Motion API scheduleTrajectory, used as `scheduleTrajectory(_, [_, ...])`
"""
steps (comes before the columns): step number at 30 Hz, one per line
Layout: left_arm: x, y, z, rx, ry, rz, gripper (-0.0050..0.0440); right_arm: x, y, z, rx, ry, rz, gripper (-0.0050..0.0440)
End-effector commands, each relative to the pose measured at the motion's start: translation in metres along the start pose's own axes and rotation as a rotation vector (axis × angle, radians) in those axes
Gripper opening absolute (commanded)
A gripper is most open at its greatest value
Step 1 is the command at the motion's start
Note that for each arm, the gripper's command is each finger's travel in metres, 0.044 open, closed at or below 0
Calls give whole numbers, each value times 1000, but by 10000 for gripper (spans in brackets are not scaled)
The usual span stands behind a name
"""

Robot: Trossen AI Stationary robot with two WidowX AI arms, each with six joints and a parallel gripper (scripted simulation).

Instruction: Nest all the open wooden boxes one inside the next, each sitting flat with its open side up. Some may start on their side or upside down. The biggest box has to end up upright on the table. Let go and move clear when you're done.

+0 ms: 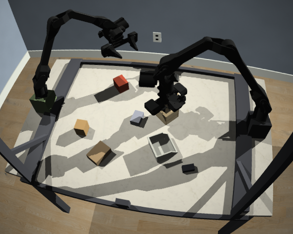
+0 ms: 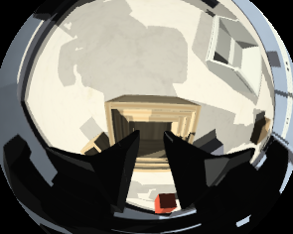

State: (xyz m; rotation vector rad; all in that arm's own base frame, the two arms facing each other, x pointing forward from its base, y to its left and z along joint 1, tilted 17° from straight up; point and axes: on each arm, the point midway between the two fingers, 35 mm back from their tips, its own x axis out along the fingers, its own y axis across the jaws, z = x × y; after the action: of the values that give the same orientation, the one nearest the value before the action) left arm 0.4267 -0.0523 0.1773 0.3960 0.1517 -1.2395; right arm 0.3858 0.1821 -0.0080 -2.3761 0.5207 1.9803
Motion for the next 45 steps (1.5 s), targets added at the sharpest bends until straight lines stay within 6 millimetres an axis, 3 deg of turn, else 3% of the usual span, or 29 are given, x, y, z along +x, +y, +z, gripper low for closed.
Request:
scheduleTrajectory(1, [-3,3,8,27,-2,8,400,-11,-2,-6,7,22,-21,136])
scheduleTrajectory(23, [-3,3,8,27,-2,8,400,-11,-1,-5,7,20,-20,2])
scheduleTrajectory(31, [-3,3,8,27,-2,8,400,-12,-2,-5,18,21,-21,0])
scheduleTrajectory(38, [-3,3,8,27,-2,8,400,-32,-4,-9,386,31,-45,-2])
scheduleTrajectory(45, [-3,3,8,27,-2,8,400,-37,-4,-8,719,21,-40,-5])
